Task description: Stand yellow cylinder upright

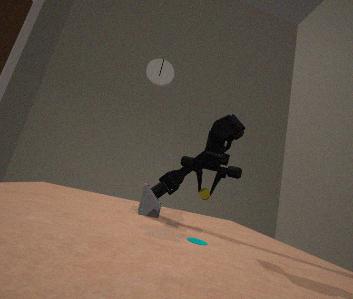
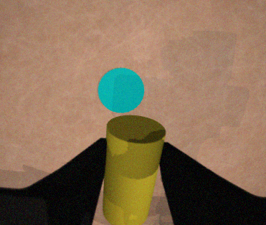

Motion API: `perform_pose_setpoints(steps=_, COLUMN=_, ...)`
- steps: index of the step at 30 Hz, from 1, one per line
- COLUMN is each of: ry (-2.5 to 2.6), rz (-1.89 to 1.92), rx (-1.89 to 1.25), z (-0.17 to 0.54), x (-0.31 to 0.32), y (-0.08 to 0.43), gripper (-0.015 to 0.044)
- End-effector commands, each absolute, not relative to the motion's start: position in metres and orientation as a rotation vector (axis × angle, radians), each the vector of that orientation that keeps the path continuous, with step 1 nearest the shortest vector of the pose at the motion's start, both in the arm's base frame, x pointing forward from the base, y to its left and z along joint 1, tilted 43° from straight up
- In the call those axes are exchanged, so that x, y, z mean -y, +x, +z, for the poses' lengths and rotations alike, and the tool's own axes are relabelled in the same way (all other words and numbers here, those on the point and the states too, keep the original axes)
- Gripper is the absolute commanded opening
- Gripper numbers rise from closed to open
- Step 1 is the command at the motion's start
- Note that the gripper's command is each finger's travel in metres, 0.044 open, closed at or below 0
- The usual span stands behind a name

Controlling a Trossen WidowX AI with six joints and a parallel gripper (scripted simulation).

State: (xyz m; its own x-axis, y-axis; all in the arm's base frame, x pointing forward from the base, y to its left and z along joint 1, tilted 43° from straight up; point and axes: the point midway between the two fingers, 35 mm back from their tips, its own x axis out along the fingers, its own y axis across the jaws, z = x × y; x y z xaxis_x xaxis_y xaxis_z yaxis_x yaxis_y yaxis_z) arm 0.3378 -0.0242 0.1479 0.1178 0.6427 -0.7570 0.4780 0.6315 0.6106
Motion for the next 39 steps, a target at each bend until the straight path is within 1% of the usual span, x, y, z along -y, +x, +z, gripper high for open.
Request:
perform_pose_setpoints(steps=1, ry=0.955, rz=0.138, rx=-1.515, z=0.147, x=0.023, y=0.337, gripper=0.0105)
perform_pose_setpoints(steps=39, ry=0.755, rz=-0.021, rx=-1.434, z=0.124, x=0.016, y=0.336, gripper=0.0105)
